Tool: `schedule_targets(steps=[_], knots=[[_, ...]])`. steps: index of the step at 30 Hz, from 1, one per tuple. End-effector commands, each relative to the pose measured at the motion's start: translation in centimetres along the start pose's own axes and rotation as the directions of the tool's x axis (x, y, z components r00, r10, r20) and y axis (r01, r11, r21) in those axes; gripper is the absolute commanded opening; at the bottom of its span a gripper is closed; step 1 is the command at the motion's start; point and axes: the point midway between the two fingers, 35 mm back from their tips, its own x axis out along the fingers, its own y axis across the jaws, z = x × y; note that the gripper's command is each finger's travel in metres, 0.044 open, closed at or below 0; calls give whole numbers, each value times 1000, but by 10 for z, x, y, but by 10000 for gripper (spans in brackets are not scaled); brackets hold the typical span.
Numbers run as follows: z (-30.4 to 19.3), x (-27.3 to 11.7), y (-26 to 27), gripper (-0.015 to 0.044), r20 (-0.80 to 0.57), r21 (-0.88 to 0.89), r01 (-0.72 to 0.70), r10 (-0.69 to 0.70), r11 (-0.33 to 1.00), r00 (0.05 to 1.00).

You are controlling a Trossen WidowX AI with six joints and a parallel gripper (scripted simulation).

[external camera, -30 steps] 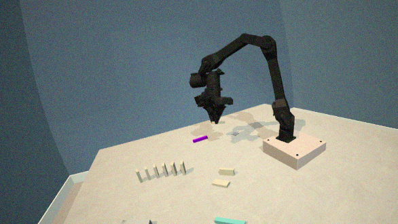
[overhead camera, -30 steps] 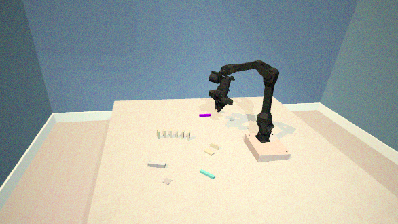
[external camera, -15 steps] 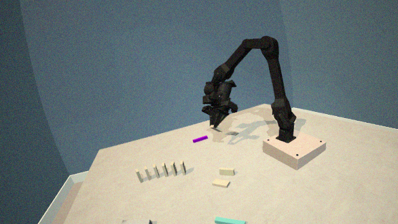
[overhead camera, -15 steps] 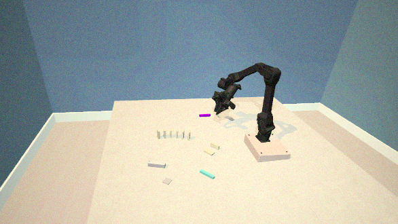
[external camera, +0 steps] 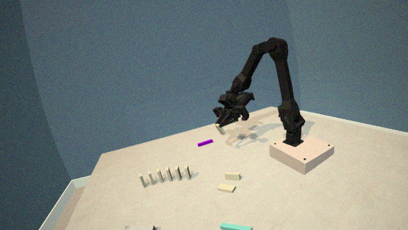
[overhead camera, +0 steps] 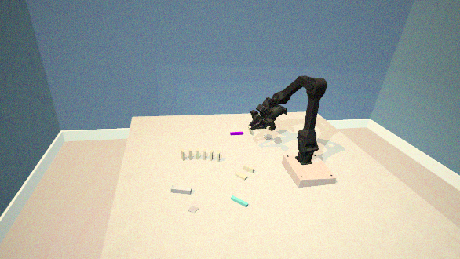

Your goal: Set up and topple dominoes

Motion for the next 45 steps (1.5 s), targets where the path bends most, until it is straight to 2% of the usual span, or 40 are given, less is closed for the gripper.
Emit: schedule_targets(steps=[1,6,9,31,45], knots=[[3,-9,2,107,133,-41,42,-36,998,990],[5,-22,5,107,278,-78,104,-79,992,957],[6,-25,6,107,317,-87,124,-91,988,944],[5,-25,6,107,317,-87,124,-91,988,944],[-39,-3,-8,107,315,-82,122,-90,989,945]])
